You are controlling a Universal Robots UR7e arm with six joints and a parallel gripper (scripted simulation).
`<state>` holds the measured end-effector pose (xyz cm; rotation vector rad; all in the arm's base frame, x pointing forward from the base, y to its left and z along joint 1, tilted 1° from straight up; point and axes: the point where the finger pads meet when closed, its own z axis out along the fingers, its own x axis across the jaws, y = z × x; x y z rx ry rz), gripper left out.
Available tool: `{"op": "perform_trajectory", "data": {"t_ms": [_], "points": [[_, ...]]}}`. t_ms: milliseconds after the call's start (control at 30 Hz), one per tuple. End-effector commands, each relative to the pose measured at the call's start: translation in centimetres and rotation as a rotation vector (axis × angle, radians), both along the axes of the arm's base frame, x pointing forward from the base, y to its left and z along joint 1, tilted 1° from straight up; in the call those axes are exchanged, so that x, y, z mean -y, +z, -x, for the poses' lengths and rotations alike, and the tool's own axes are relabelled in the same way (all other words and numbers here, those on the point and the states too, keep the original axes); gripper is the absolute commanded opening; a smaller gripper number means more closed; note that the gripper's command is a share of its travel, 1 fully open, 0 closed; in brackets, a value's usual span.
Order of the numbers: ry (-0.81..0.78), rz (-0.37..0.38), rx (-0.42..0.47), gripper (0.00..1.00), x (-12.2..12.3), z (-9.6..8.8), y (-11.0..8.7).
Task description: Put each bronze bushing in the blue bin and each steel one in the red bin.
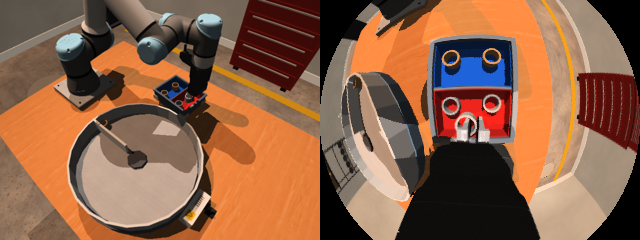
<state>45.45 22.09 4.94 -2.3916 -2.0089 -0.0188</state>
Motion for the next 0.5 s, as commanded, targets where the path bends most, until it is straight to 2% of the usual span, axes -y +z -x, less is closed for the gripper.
{"op": "perform_trajectory", "data": {"t_ms": [0,467], "points": [[0.000,0.000,0.002,0.00,-0.01,-0.05,0.00],[0.000,0.000,0.002,0.00,-0.03,-0.05,-0.84]]}}
